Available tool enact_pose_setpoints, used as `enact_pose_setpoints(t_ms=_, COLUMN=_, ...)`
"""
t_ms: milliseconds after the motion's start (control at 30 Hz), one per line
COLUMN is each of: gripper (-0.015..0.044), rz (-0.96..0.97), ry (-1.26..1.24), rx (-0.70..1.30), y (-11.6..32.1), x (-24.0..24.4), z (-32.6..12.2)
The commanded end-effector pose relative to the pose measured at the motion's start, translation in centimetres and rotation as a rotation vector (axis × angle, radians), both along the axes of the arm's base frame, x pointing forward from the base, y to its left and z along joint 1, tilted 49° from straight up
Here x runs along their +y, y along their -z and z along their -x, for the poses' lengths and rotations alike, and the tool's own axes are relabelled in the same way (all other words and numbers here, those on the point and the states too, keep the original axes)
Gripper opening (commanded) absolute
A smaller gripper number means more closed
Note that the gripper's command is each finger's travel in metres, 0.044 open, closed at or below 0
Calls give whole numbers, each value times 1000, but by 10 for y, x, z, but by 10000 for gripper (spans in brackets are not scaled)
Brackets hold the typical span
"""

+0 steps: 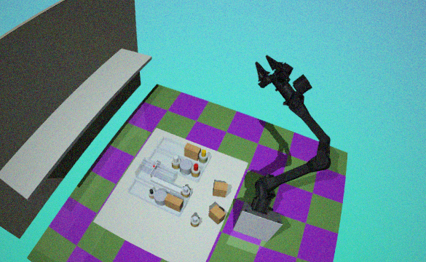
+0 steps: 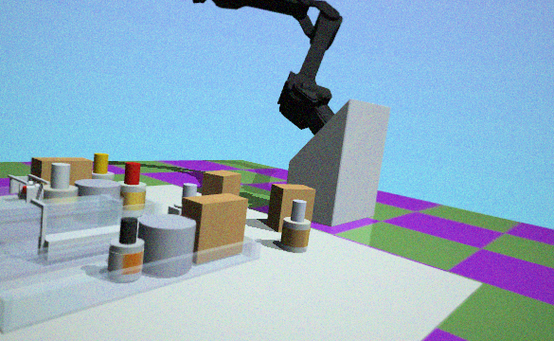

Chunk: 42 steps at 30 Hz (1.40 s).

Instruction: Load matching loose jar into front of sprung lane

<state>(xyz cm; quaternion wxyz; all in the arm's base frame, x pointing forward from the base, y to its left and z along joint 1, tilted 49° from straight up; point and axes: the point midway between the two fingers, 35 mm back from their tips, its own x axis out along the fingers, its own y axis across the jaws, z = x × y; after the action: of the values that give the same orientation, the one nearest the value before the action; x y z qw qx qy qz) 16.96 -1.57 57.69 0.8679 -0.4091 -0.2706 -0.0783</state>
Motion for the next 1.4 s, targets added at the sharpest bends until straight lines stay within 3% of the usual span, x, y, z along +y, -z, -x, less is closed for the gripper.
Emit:
enact_pose_setpoints(t_ms=0, gripper=440, rz=-203, ry=-49, rx=150, y=35, x=-30, z=-57)
enact_pose_setpoints(t_ms=367, gripper=440, rz=-680, ry=-95, rx=605, y=169, x=-45, z=-186)
enact_pose_setpoints(t_ms=700, gripper=440, rz=-952, ry=47, rx=1040, y=323, x=-2, z=-249)
enact_pose_setpoints(t_ms=1067, gripper=440, rz=-1059, ry=508, rx=1460, y=501, x=46, z=-228)
enact_pose_setpoints(t_ms=1367, gripper=440, rz=-803, ry=1069, rx=1605, y=617, x=64, z=-145)
